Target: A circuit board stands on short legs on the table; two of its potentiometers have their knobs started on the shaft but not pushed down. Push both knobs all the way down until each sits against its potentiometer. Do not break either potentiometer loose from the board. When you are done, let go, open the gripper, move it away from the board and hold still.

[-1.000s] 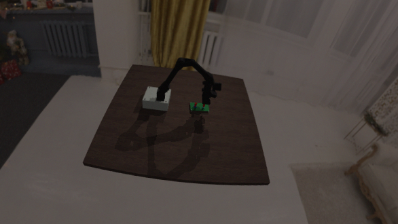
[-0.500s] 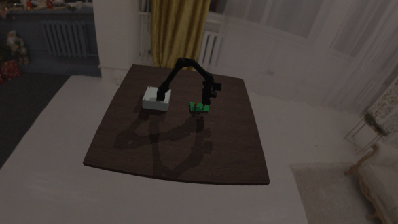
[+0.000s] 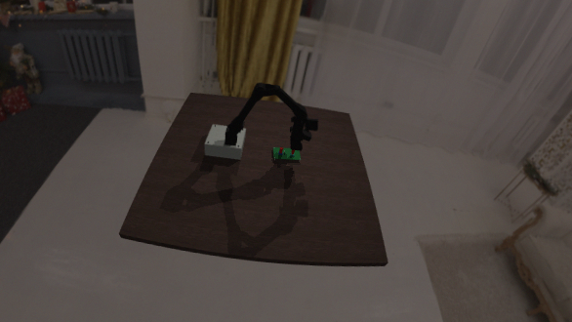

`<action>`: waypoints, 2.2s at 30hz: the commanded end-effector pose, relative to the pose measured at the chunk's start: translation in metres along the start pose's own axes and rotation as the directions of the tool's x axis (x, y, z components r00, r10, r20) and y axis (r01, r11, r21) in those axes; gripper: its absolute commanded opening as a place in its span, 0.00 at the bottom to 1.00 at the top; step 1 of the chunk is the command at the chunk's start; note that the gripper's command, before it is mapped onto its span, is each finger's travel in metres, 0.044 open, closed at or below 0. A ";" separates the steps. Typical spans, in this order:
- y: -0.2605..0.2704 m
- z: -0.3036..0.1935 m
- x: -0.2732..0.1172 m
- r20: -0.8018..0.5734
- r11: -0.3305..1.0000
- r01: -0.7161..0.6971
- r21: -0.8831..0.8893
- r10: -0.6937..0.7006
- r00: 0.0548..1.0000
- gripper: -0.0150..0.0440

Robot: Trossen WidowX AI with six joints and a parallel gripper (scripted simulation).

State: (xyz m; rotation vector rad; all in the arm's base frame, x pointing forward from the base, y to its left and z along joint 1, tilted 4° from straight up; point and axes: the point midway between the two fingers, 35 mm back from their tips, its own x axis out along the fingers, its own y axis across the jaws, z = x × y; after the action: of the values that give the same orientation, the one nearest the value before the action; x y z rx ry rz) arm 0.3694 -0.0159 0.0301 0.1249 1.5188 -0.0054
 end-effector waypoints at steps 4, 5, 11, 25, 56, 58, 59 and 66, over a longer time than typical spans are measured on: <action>0.000 0.002 0.012 -0.004 1.000 0.001 0.004 -0.001 1.000 0.25; 0.000 0.002 0.012 -0.004 1.000 0.001 0.004 -0.001 1.000 0.25; 0.000 0.002 0.012 -0.004 1.000 0.001 0.004 -0.001 1.000 0.25; 0.000 0.002 0.012 -0.004 1.000 0.001 0.004 -0.001 1.000 0.25; 0.000 0.003 -0.016 -0.004 1.000 0.001 0.004 -0.001 1.000 0.25; 0.000 0.003 -0.019 -0.004 1.000 0.001 0.004 -0.001 1.000 0.25; 0.000 0.003 -0.020 -0.004 1.000 0.001 0.004 -0.001 1.000 0.25; 0.000 0.001 -0.014 -0.012 1.000 0.001 0.005 -0.001 1.000 0.52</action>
State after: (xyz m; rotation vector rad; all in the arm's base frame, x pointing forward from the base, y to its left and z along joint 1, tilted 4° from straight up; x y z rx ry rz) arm 0.3696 -0.0172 0.0447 0.1287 1.5314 -0.0085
